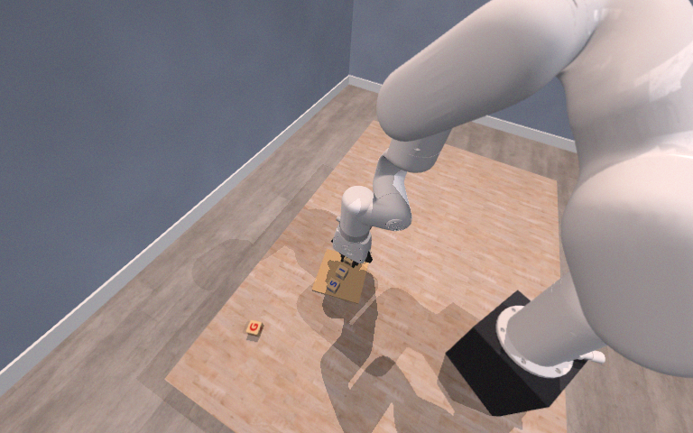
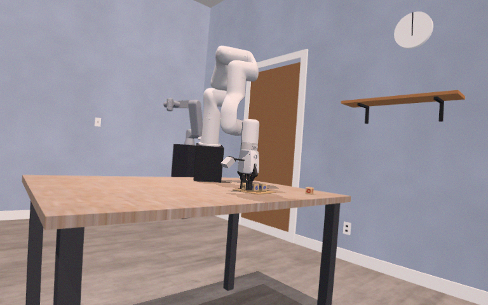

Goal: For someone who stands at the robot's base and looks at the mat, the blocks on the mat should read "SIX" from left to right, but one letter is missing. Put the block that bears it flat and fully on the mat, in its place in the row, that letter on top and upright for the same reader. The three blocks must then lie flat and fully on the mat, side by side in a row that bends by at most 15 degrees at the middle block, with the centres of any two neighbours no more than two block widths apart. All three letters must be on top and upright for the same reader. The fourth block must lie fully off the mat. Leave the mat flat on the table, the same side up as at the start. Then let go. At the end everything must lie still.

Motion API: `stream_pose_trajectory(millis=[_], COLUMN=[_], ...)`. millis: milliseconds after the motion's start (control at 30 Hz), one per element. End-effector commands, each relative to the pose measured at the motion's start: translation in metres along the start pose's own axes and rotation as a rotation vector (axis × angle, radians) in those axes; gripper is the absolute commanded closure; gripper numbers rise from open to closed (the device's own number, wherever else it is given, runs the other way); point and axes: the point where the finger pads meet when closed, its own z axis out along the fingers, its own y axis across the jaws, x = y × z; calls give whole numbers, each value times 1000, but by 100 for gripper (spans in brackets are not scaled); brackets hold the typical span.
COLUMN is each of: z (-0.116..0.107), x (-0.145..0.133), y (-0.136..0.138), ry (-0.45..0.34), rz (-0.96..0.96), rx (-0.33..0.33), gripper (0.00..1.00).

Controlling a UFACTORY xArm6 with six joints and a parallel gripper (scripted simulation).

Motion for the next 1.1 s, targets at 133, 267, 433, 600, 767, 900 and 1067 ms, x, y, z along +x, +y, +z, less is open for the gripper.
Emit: stream_pose_trajectory(millis=[133,267,433,600,767,900,1067], z=[-1,0,1,2,3,3,3], x=[0,0,0,0,0,0,0], y=[-1,-1,-1,-1,-1,-1,-1], ry=[0,0,0,0,0,0,0], rz=[0,0,0,0,0,0,0], rx=[3,3,3,3,3,3,3], gripper=[73,73,73,73,73,73,73])
